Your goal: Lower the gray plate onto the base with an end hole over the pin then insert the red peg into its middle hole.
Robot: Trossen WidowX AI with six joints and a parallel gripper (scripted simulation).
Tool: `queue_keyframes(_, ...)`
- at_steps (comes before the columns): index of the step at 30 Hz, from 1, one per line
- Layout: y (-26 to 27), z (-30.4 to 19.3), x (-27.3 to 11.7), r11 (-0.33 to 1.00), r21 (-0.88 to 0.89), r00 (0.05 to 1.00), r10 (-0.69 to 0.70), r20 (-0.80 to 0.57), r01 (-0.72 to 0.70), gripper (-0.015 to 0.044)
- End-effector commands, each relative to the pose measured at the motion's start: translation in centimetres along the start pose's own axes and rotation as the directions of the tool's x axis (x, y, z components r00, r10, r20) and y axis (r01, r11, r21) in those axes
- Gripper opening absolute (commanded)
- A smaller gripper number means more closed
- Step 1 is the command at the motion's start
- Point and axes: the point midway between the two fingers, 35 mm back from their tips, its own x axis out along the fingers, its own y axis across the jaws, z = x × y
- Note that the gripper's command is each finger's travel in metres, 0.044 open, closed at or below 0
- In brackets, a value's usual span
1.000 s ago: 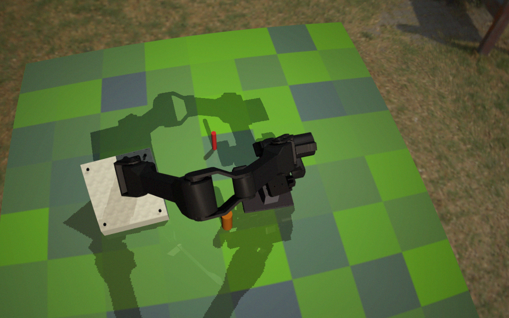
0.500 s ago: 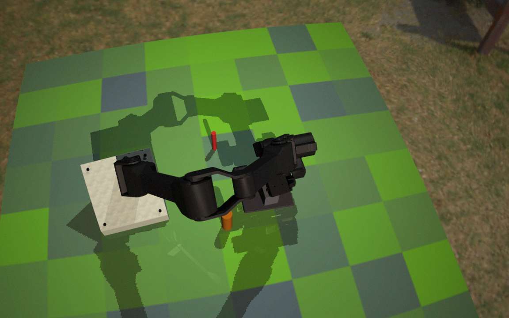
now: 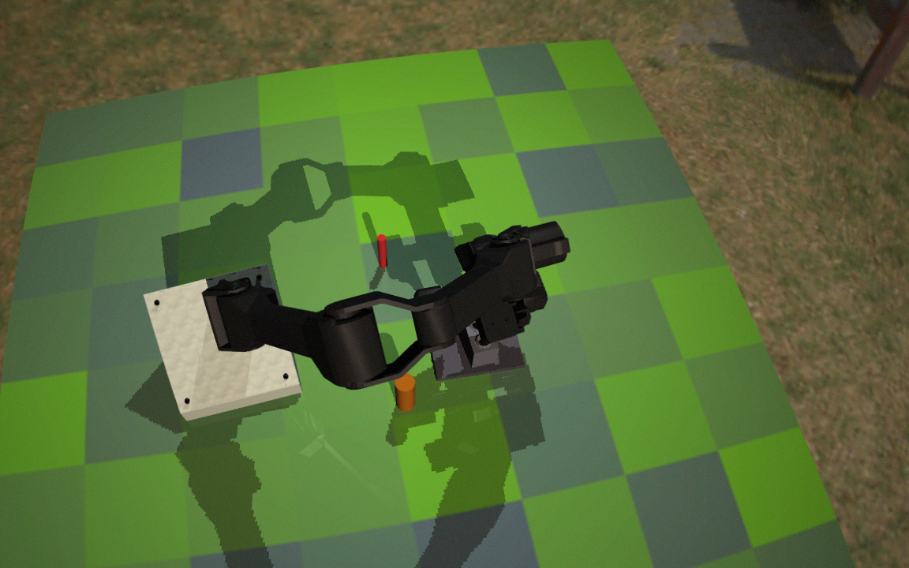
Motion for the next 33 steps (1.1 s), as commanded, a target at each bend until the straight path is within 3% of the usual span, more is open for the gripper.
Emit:
queue_keyframes(1,0.4,-0.2,-7.0,0.999,0.004,0.999,0.033,-0.006,-0.033,0.044)
queue_keyframes(4,-0.1,0.0,-9.4,0.999,0.003,0.999,0.033,-0.002,-0.033,0.044)
queue_keyframes(12,0.0,-0.5,-9.5,0.999,-0.003,0.999,0.033,-0.004,-0.033,0.044)
queue_keyframes(24,-10.1,-16.9,-9.0,0.93,-0.366,0.999,0.03,-0.021,-0.035,0.044)
queue_keyframes(33,-11.3,-18.0,-6.9,0.914,-0.405,0.999,0.03,-0.011,-0.032,0.044)
